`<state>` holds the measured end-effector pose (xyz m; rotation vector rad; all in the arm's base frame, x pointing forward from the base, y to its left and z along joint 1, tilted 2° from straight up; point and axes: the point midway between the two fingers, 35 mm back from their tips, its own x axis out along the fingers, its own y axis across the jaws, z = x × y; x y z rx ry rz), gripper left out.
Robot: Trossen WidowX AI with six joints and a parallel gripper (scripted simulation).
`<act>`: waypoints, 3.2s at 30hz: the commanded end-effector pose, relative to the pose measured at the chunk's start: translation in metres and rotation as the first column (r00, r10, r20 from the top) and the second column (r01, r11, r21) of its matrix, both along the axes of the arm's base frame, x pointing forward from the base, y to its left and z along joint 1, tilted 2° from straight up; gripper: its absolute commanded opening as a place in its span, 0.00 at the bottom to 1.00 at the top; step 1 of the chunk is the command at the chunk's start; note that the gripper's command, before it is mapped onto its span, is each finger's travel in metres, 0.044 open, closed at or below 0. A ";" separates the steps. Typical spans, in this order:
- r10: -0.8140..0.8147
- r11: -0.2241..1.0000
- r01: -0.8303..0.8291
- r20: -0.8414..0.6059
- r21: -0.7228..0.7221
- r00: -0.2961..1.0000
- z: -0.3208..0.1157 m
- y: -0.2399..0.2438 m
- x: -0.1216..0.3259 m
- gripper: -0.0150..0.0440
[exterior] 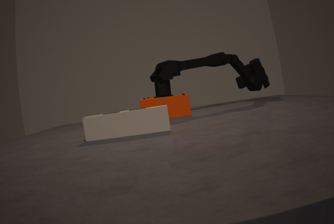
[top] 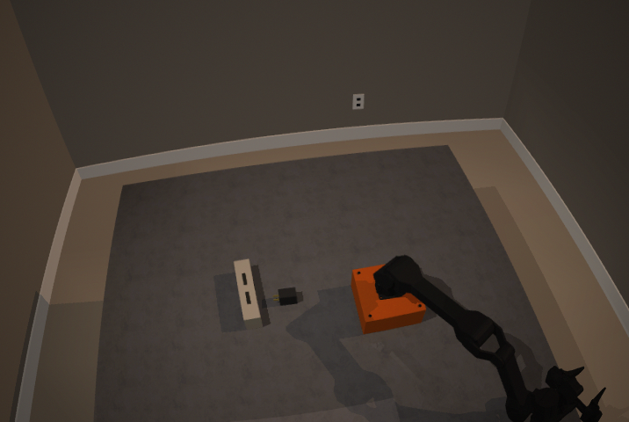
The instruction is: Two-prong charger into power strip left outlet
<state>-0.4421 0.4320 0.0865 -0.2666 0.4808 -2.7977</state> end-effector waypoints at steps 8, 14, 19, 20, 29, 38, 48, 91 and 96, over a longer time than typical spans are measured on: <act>-0.058 0.995 0.060 0.021 -0.081 0.998 0.006 0.020 0.009 1.00; -0.126 0.983 0.130 0.036 -0.126 0.991 0.011 0.044 0.028 1.00; -0.185 0.970 0.190 0.047 -0.153 0.982 0.015 0.063 0.046 1.00; -0.197 0.966 0.202 0.050 -0.158 0.979 0.016 0.067 0.050 1.00; -0.316 0.922 0.325 0.079 -0.209 0.946 0.023 0.104 0.092 1.00; -0.413 0.879 0.427 0.109 -0.213 0.904 0.025 0.132 0.139 1.00; -0.545 0.777 0.567 0.160 -0.273 0.823 0.030 0.166 0.203 1.00; -0.848 0.063 0.912 0.460 -0.404 0.262 0.029 0.192 0.520 1.00; -0.846 -0.019 0.914 0.494 -0.405 0.202 0.028 0.183 0.551 1.00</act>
